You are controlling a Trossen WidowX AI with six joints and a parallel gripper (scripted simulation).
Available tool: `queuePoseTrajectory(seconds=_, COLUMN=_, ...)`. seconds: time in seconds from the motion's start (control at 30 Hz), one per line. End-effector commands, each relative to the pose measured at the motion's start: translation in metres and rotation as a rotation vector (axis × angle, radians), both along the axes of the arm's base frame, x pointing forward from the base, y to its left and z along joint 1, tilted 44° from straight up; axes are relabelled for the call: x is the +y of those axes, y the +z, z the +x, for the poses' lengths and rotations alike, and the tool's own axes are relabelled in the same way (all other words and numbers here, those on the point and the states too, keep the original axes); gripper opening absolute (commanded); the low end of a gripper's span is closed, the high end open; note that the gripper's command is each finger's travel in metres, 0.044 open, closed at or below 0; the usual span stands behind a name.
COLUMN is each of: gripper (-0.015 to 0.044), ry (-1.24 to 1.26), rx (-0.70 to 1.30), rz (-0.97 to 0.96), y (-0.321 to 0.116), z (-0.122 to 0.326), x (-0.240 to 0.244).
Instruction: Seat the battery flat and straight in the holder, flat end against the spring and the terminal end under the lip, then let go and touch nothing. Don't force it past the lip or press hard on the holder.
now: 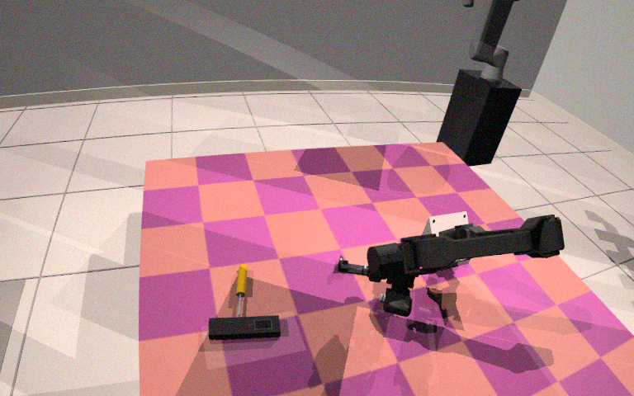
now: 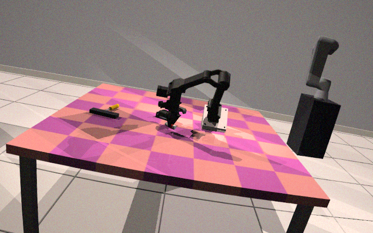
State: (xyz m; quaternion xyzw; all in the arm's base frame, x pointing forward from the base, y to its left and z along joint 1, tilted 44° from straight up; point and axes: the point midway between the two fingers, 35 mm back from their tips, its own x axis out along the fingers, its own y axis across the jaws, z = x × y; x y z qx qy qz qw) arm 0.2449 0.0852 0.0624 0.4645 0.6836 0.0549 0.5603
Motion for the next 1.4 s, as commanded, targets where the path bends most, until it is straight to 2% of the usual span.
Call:
queuePoseTrajectory(seconds=0.0, gripper=0.0069, ry=-0.003, rx=0.003, rz=0.002, y=0.0, z=0.0, x=0.0)
queuePoseTrajectory(seconds=0.13, gripper=0.0064, ry=-0.003, rx=0.003, rz=0.002, y=0.001, z=0.0, x=-0.001)
queuePoseTrajectory(seconds=0.33, gripper=0.0064, ry=-0.003, rx=0.003, rz=-0.001, y=0.031, z=-0.002, x=-0.031)
queuePoseTrajectory(seconds=0.47, gripper=0.0064, ry=-0.003, rx=0.003, rz=-0.001, y=0.035, z=-0.002, x=-0.036)
queuePoseTrajectory(seconds=1.13, gripper=0.0064, ry=0.103, rx=-0.099, rz=-0.023, y=-0.033, z=0.039, x=-0.146)
queuePoseTrajectory(seconds=1.37, gripper=0.0064, ry=0.092, rx=-0.117, rz=-0.041, y=-0.04, z=0.04, x=-0.147)
